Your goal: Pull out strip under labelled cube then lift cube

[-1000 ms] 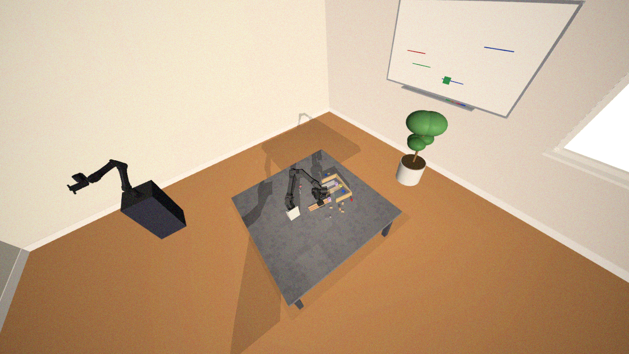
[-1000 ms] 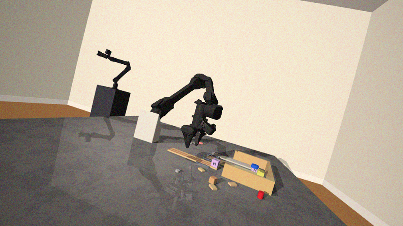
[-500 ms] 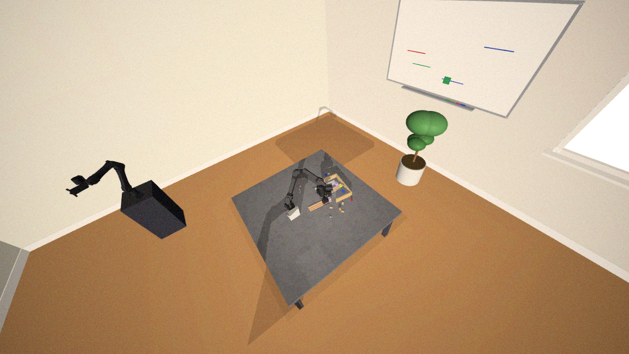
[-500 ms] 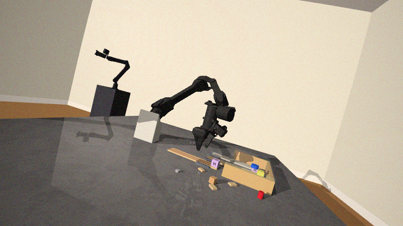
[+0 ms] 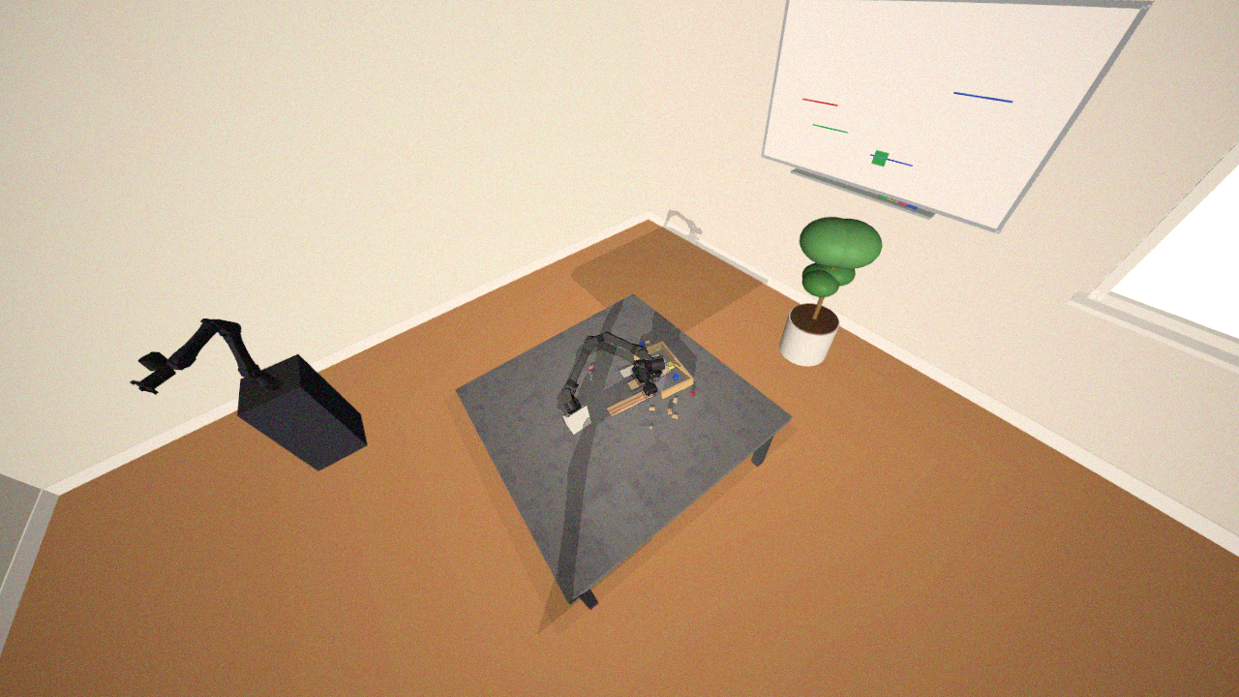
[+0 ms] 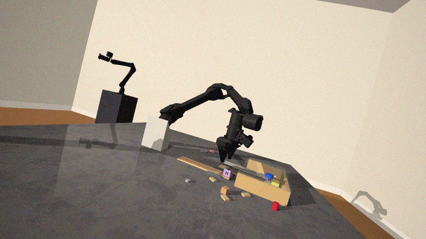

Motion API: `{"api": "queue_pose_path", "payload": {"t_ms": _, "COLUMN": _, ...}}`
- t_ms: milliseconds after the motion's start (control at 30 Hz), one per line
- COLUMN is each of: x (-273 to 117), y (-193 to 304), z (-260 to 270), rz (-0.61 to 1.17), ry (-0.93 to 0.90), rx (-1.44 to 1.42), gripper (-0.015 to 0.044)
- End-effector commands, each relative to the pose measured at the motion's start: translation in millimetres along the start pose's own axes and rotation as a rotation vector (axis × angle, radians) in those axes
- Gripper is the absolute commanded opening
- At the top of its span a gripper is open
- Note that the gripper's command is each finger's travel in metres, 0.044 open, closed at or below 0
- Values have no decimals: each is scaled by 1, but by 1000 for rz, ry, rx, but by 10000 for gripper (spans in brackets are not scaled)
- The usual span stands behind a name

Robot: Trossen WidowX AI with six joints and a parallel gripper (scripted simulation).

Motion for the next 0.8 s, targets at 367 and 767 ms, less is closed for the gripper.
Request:
{"api": "queue_pose_path", "payload": {"t_ms": 367, "x": 11, "y": -23, "z": 3, "rz": 1, "ry": -5, "rx": 0, "gripper": 250}}
{"api": "queue_pose_path", "payload": {"t_ms": 767, "x": 30, "y": -23, "z": 3, "rz": 1, "ry": -5, "rx": 0, "gripper": 250}}
Point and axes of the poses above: the point midway between the two fingers, 35 mm back from their tips, its own x axis out along the fingers, its own z axis across the jaws, y = z × x, the point moved 8 cm from there along -x, back along the fingers, and after that the axes turned 8 degrees about -x, right-handed, at the moved point
